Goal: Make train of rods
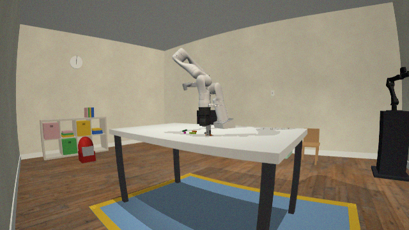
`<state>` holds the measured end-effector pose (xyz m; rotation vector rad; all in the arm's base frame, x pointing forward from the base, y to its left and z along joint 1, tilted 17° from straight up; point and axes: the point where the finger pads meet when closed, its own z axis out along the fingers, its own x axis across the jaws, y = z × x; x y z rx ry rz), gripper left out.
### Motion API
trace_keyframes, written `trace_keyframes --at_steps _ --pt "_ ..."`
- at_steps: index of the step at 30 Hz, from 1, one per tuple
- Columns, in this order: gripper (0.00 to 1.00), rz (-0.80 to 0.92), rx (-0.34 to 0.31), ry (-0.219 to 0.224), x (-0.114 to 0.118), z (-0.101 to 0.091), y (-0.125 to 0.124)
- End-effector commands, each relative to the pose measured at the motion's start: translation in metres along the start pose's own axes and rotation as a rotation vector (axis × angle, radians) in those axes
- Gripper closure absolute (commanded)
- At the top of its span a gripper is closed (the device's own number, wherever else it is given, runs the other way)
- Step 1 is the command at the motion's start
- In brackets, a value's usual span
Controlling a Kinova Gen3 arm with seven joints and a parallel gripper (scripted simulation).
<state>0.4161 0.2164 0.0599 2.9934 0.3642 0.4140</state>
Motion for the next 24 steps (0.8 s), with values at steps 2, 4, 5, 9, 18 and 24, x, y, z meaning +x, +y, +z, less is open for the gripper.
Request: trace_keyframes --at_steps 2,4,5,9,18,24 --pt "0.76 0.0 0.0 0.002 0.001 -0.001 0.0" --pt "0.76 0.0 0.0 0.002 0.001 -0.001 0.0" --pt "0.76 0.0 0.0 0.002 0.001 -0.001 0.0" --pt "0.76 0.0 0.0 0.002 0.001 -0.001 0.0" --pt "0.76 0.0 0.0 0.002 0.001 -0.002 0.0" --pt "0.76 0.0 0.0 0.002 0.001 -0.023 0.0"
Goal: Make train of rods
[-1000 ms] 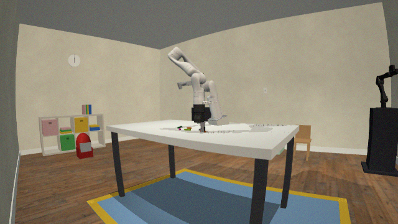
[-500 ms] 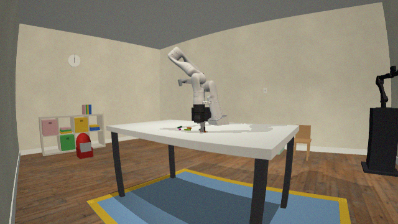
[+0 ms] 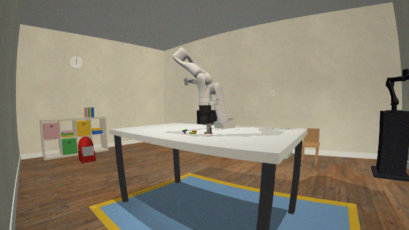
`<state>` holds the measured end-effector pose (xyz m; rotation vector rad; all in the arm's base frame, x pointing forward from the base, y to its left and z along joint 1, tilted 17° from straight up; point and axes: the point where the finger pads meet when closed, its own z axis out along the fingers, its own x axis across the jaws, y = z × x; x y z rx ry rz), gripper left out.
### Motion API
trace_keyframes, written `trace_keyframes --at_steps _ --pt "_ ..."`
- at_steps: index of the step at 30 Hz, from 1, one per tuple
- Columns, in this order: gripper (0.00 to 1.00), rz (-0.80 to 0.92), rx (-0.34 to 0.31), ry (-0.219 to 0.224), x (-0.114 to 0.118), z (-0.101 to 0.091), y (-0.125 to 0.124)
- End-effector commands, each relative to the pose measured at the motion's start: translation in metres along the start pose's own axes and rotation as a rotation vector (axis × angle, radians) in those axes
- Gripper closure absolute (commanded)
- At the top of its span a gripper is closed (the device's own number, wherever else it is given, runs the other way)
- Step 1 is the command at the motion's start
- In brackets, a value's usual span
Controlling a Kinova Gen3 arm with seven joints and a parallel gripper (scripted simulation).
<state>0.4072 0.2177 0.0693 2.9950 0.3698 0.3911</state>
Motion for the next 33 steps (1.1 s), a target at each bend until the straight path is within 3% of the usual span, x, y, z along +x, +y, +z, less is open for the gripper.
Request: trace_keyframes --at_steps 1,5,7,15,33 --pt "0.76 0.004 -0.001 0.017 0.006 -0.017 0.002" --pt "0.76 0.004 -0.001 0.017 0.005 -0.045 0.002" --pt "0.76 0.004 -0.001 0.017 0.005 -0.045 0.002" --pt "0.76 0.004 -0.001 0.017 0.005 -0.086 0.002" --pt "0.76 0.013 -0.001 0.017 0.004 -0.089 0.002"
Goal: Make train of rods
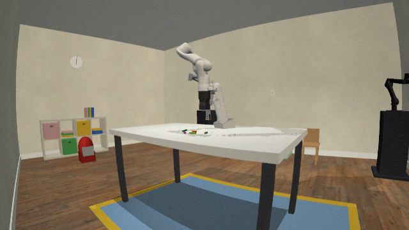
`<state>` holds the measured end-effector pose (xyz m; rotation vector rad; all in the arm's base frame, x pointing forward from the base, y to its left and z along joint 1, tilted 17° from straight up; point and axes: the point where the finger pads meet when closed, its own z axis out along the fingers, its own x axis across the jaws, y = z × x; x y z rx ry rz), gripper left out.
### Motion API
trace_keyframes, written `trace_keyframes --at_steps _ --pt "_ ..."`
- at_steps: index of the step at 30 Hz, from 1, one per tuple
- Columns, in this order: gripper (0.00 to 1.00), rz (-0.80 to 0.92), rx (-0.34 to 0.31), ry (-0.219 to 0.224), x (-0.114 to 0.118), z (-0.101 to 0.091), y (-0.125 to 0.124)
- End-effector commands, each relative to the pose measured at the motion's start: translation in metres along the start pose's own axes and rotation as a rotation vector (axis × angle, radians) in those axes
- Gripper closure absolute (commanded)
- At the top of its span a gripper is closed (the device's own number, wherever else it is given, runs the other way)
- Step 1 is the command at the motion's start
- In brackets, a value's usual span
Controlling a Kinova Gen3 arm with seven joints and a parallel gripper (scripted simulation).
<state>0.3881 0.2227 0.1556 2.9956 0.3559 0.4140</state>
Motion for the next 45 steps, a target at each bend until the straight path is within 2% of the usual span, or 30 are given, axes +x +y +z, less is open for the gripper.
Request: trace_keyframes --at_steps 1,11,23,25,40,42,45 --pt "0.76 0.007 0.0 0.002 0.0 -0.001 0.0" --pt "0.76 0.1 0.0 0.002 -0.002 -0.001 0.003" --pt "0.76 0.436 0.0 0.001 -0.01 -0.001 0.015" --pt "0.76 0.436 0.0 0.001 -0.01 -0.001 0.015" --pt "0.76 1.013 -0.001 0.0 -0.027 -0.002 0.042" --pt "0.76 1.013 -0.001 0.0 -0.027 -0.002 0.042" --pt "0.76 1.115 0.0 0.0 -0.03 -0.002 0.047"
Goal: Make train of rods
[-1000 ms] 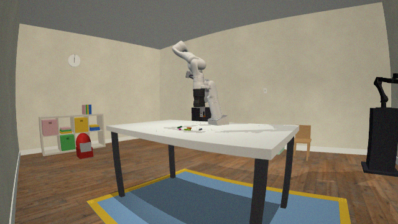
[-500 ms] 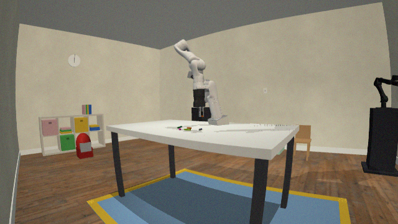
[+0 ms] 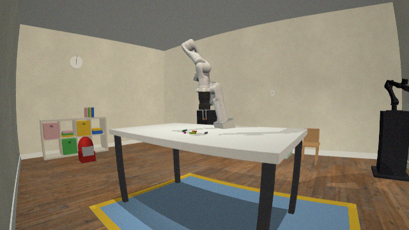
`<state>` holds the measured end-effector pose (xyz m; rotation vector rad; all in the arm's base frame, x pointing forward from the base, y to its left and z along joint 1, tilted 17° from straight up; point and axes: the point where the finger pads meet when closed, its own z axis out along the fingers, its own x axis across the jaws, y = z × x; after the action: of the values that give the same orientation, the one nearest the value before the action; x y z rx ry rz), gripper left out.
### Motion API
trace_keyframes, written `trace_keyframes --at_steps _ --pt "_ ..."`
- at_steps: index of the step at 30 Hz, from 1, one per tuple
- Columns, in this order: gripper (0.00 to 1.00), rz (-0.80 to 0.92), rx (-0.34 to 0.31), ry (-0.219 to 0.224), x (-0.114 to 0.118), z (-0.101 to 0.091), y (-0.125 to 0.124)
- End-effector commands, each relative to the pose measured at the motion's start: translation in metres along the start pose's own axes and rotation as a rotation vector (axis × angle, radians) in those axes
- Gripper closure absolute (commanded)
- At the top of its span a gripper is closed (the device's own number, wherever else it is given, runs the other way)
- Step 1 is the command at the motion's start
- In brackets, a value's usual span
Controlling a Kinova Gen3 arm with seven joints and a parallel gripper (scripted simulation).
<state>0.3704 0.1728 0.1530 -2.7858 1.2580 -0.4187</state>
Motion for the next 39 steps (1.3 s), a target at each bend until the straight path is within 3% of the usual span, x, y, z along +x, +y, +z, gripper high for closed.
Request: trace_keyframes --at_steps 1,12,39 --pt "0.76 0.061 0.006 0.01 0.003 -0.003 0.004" --pt "0.76 0.289 0.009 0.009 0.011 -0.003 0.017" --pt "0.76 0.328 0.009 0.009 0.012 -0.002 0.02"
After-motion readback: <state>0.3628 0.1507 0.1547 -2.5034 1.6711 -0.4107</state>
